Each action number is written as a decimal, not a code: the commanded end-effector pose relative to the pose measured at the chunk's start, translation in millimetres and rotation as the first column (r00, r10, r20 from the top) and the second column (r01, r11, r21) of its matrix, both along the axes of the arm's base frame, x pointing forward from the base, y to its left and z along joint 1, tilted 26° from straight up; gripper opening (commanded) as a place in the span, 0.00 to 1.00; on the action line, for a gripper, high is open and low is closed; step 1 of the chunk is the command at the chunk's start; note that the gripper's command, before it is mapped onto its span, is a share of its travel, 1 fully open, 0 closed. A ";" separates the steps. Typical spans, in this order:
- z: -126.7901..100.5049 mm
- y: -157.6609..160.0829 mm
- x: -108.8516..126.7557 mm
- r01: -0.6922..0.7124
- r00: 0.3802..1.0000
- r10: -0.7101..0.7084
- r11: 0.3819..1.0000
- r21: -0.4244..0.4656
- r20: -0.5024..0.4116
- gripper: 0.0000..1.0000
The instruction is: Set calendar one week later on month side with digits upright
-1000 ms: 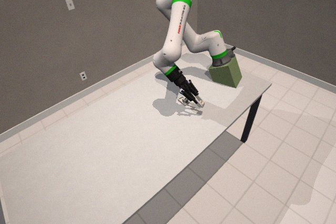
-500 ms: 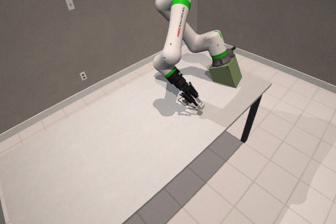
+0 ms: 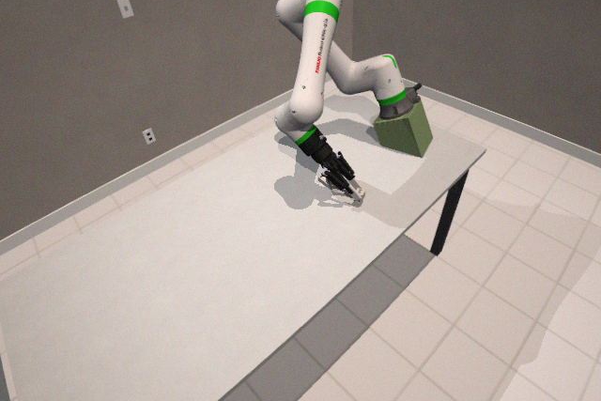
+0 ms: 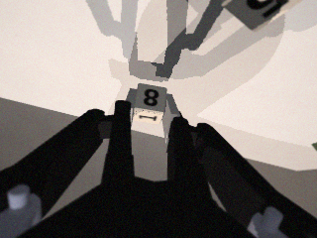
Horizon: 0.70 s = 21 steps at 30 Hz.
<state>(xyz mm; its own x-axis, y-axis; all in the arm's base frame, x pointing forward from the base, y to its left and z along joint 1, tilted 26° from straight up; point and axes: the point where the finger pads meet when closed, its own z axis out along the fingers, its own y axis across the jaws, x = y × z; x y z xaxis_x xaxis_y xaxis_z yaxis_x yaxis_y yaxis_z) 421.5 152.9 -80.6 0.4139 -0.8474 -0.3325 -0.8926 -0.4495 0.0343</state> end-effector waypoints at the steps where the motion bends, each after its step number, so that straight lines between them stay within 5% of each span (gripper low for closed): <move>1: -5.1 -2.1 1.1 0.000 1.000 0.000 1.000 0.000 0.000 0.17; 21: -16.5 -7.2 3.2 0.000 1.000 0.000 1.000 0.000 0.000 0.17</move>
